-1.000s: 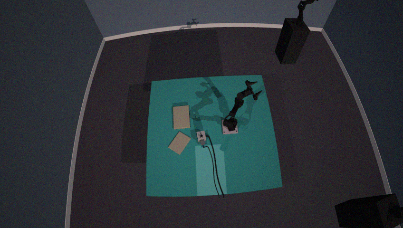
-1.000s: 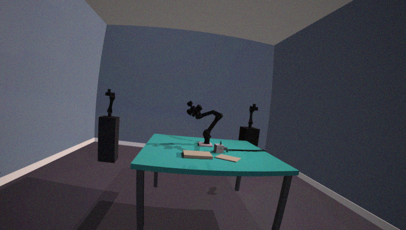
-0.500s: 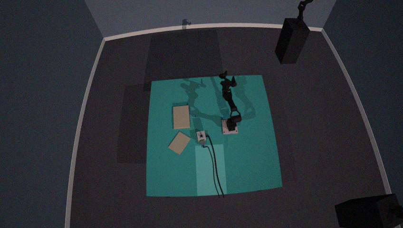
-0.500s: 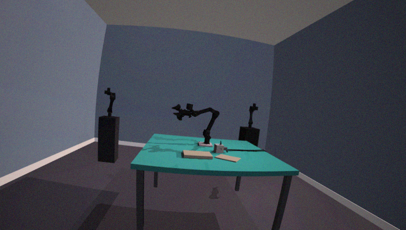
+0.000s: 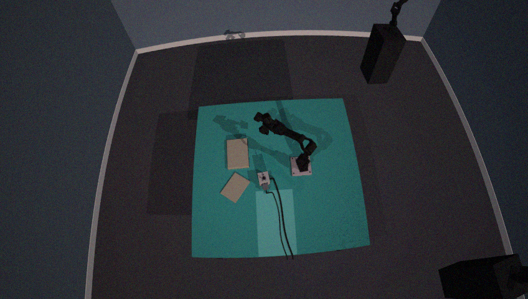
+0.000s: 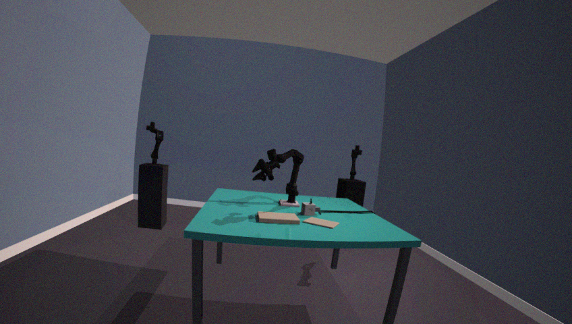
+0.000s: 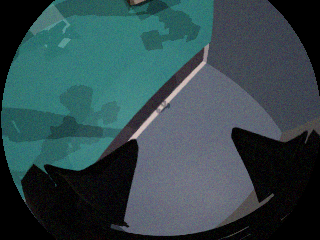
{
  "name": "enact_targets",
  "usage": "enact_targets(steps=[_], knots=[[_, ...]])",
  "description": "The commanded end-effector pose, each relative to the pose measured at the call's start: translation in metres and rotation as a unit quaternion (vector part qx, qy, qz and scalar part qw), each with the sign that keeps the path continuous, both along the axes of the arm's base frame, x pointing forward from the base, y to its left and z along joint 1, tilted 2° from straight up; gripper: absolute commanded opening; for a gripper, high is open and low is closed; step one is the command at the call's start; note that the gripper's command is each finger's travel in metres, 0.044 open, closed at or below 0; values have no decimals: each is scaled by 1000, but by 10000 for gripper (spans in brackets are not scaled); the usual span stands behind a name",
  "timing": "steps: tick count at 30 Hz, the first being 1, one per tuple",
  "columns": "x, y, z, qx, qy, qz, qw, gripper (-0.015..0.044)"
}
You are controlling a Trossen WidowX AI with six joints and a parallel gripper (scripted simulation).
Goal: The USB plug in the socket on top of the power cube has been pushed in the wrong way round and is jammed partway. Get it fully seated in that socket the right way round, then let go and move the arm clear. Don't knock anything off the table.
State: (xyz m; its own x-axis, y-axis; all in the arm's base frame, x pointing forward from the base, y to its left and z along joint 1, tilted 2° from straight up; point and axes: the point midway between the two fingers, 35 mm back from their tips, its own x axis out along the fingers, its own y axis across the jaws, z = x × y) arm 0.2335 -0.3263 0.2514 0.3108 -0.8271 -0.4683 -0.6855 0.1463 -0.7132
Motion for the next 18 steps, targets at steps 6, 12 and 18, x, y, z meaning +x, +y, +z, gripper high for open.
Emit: enact_targets(steps=[6, 12, 18], knots=[[95, 141, -50, 189, 53, 172, 965, 440], [104, 259, -74, 313, 147, 244, 906, 440], [73, 360, -82, 390, 263, 269, 841, 440]])
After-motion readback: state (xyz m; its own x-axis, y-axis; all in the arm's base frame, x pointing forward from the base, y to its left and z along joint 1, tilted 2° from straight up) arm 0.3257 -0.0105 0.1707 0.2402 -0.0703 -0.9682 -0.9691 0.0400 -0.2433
